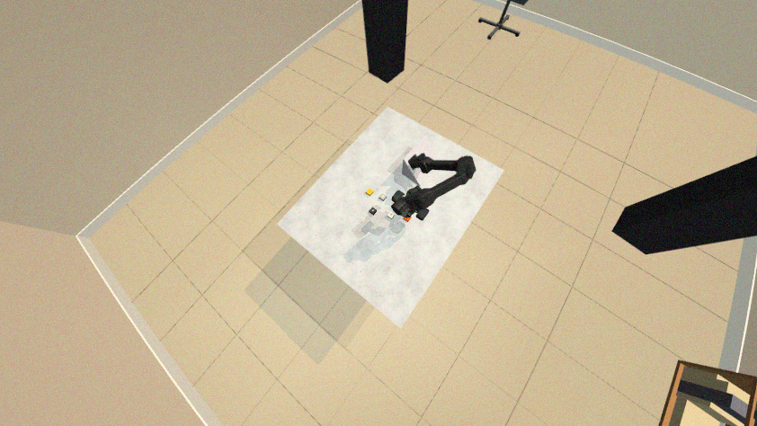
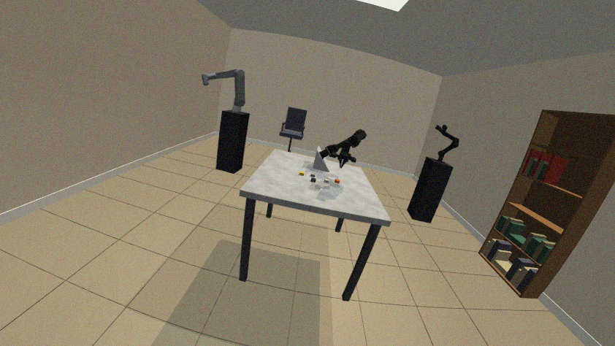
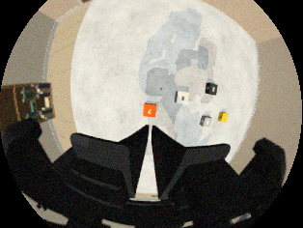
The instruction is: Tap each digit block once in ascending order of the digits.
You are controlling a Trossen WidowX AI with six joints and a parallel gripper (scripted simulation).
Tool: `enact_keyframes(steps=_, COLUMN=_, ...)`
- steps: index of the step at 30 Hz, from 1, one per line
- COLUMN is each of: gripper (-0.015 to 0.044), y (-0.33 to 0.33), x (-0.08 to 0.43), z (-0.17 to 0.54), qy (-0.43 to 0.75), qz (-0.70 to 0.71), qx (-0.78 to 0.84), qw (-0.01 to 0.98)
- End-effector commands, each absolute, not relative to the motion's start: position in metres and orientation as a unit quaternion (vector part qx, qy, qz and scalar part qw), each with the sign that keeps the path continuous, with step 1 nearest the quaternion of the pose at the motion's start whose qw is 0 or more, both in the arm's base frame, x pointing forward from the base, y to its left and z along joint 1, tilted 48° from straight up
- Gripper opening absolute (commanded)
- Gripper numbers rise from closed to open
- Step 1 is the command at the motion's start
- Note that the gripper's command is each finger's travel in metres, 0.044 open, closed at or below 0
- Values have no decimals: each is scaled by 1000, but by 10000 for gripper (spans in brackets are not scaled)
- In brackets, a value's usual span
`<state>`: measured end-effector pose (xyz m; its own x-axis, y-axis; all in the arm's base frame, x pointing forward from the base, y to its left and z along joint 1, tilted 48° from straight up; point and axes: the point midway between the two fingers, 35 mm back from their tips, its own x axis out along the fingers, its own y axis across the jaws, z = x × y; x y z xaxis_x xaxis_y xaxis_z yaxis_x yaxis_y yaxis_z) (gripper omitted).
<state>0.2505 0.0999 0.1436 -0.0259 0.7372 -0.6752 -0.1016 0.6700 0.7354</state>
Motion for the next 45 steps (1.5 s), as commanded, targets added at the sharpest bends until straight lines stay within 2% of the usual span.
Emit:
enact_keyframes(steps=1, gripper=20, y=94, x=248, z=153, qy=641, qz=327, qx=246, qw=649)
enact_keyframes(steps=11, gripper=20, y=43, x=311, z=94, qy=641, qz=327, qx=245, qw=650)
enact_keyframes(steps=16, gripper=20, y=44, x=312, z=91, qy=641, qz=327, qx=245, qw=650)
enact_keyframes(steps=22, gripper=20, y=100, x=310, z=40, qy=640, qz=328, qx=246, qw=650)
enact_keyframes(steps=45, gripper=20, y=124, x=308, z=19, qy=640, qz=328, qx=246, qw=650)
